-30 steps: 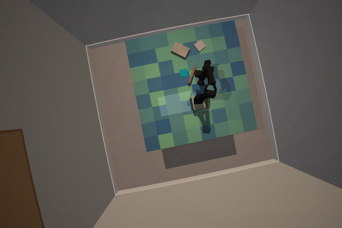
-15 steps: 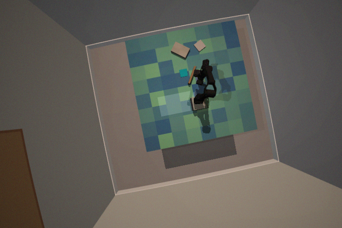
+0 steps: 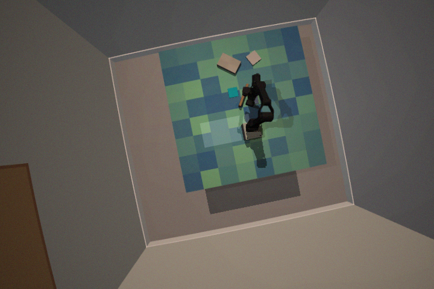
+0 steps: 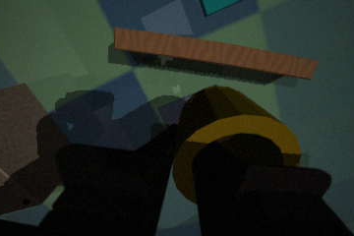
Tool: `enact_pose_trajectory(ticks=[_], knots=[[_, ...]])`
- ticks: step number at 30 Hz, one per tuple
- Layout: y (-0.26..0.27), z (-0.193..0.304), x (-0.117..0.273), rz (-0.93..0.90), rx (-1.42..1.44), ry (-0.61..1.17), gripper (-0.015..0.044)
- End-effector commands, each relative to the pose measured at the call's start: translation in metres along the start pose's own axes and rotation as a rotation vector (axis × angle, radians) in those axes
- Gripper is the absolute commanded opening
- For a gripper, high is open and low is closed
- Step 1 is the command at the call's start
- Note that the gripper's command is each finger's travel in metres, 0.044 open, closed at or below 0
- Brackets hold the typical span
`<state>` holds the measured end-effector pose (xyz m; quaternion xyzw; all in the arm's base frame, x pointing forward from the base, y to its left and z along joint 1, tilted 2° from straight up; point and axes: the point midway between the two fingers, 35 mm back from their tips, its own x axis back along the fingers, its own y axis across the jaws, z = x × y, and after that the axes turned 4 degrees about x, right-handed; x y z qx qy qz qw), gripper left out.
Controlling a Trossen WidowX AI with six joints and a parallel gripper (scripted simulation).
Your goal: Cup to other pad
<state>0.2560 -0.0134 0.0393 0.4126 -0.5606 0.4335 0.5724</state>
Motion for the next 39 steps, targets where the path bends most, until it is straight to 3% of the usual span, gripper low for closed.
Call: enact_pose_trajectory(ticks=[1,39], knots=[[-0.001,-0.009,0.0,-0.002,-0.002,0.003,0.0],[-0.009,-0.096,0.004,-0.002,-0.002,-0.003,0.0]])
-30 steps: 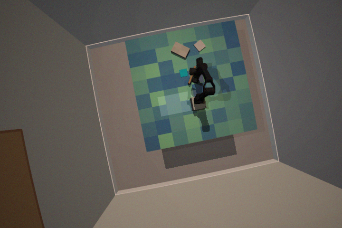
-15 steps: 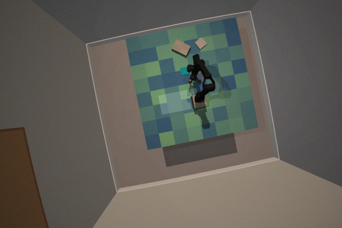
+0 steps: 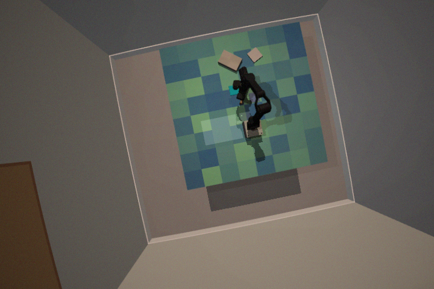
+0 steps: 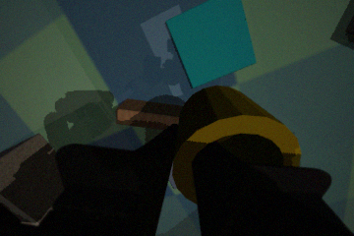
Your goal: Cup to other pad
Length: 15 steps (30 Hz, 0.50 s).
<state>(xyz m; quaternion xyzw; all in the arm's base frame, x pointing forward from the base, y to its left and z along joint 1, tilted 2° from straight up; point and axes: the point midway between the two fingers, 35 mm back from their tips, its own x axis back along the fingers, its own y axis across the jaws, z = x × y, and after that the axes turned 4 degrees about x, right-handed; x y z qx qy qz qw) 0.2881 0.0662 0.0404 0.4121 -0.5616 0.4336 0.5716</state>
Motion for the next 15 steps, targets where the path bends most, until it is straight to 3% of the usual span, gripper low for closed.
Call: enact_pose_trajectory(ticks=[1,15], knots=[[0.0,-0.013,0.0,-0.004,-0.001,-0.002,0.0],[-0.002,-0.049,0.001,-0.004,-0.001,-0.005,0.0]])
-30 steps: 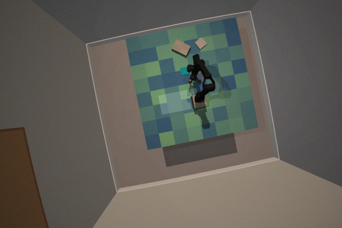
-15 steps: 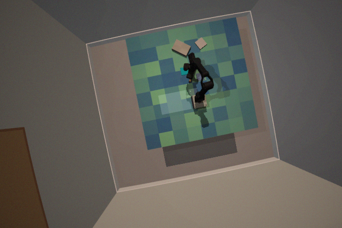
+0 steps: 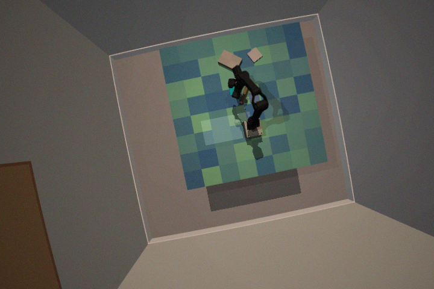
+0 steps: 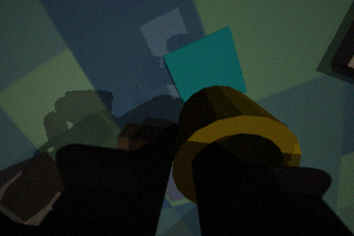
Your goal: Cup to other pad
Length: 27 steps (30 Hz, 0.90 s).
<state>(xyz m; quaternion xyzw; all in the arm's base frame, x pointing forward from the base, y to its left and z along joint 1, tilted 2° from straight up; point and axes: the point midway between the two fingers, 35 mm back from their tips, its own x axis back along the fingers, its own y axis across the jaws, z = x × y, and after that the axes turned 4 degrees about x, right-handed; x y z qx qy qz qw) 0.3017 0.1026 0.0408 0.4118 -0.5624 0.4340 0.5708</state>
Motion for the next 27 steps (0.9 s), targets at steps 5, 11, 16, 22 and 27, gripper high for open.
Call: enact_pose_trajectory(ticks=[5,11,16,22,27], knots=[[0.0,-0.023,0.0,-0.006,-0.002,-0.004,0.0],[0.001,-0.028,-0.002,-0.006,-0.002,-0.005,0.0],[0.0,-0.028,-0.009,-0.006,-0.002,-0.005,0.0],[0.0,-0.029,-0.021,-0.006,-0.002,-0.005,0.0],[0.0,-0.029,-0.031,-0.006,-0.002,-0.005,0.0]])
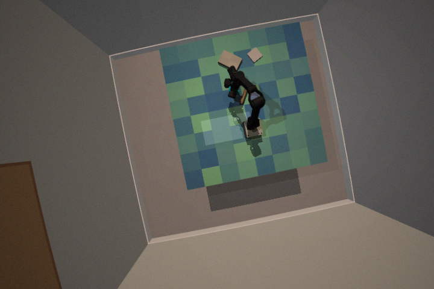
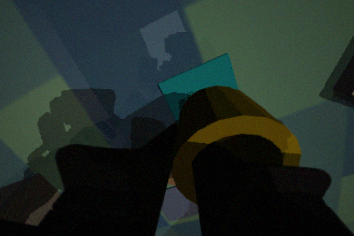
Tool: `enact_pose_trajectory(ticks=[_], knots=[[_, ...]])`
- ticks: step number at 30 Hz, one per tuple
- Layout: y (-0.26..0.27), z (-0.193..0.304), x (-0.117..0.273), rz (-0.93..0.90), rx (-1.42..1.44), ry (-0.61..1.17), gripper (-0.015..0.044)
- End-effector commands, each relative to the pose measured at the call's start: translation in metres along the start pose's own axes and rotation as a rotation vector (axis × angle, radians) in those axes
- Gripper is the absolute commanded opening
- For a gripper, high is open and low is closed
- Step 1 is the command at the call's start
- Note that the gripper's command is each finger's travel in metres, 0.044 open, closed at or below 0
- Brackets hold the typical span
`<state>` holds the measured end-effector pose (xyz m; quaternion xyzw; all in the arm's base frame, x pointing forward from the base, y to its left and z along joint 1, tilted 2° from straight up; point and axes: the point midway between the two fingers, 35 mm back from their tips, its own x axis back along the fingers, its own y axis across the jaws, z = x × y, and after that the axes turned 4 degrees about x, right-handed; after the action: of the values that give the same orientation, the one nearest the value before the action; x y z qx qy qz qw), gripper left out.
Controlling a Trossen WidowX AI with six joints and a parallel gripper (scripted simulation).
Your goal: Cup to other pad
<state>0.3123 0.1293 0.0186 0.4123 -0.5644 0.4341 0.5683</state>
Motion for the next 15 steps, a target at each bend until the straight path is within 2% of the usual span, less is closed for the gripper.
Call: enact_pose_trajectory(ticks=[1,15], knots=[[0.002,0.0,-0.012,-0.009,-0.003,0.001,0.0],[0.003,0.0,-0.039,-0.009,-0.003,0.001,0.0]])
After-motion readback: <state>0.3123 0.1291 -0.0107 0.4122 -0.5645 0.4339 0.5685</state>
